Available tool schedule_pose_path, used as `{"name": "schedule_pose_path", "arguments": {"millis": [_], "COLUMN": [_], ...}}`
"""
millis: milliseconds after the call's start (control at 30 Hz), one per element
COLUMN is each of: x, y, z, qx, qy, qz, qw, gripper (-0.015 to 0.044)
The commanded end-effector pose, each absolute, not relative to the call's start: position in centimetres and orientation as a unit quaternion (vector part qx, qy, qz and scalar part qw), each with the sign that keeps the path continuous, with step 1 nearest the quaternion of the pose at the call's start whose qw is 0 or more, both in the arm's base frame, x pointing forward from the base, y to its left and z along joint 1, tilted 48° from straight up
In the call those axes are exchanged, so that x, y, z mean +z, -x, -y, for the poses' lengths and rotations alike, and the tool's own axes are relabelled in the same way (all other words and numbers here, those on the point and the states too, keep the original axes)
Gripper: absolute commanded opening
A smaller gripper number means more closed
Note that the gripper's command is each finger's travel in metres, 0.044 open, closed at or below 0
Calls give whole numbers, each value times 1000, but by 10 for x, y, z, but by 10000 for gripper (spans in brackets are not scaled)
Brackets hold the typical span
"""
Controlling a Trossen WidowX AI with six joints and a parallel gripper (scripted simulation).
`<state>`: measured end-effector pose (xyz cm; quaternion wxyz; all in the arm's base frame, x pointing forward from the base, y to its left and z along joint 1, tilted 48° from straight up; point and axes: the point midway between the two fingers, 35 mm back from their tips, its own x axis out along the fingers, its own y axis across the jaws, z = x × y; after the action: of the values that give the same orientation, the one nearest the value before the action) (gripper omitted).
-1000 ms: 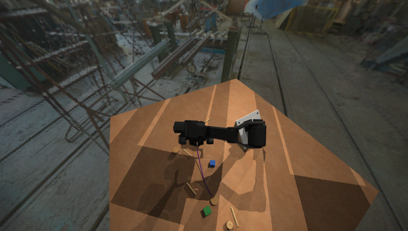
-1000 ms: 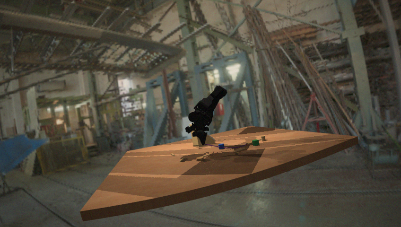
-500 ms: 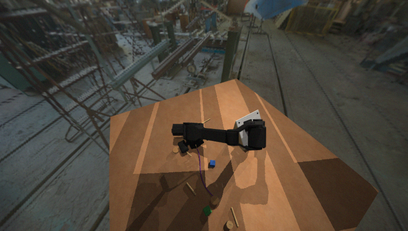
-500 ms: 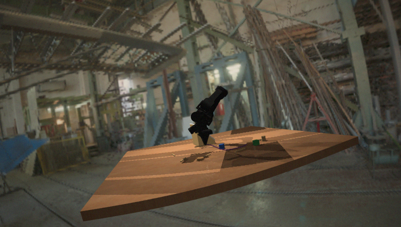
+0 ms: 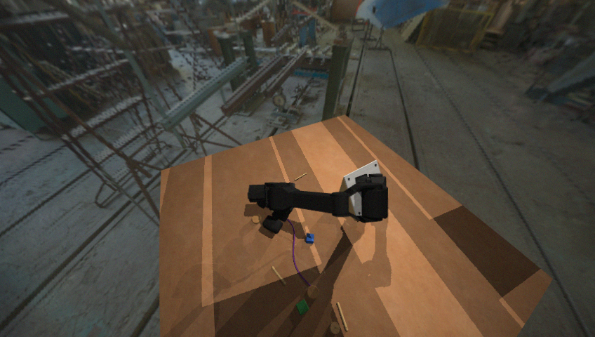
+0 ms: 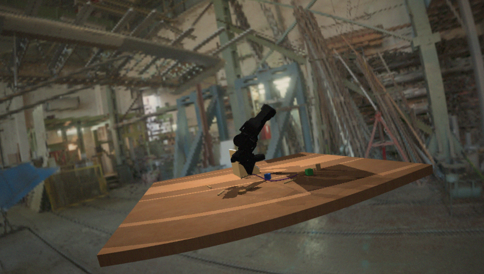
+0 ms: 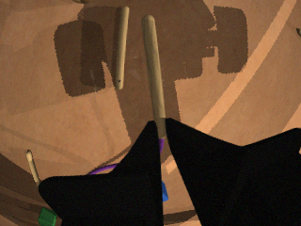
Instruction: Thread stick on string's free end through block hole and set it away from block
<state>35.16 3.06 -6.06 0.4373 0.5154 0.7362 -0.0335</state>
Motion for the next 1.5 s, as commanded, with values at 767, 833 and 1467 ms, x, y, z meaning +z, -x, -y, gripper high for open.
{"name": "schedule_pose_path", "arguments": {"millis": [767,833,1467], "x": [-42,-41,-30], "y": [-374,-375,-387], "z": [-45,-46,-57], "qx": [335,359,557], "qy": [-232,-208,30], "qz": [-652,-639,-474], "qw": [640,648,681], "gripper": [0,0,0]}}
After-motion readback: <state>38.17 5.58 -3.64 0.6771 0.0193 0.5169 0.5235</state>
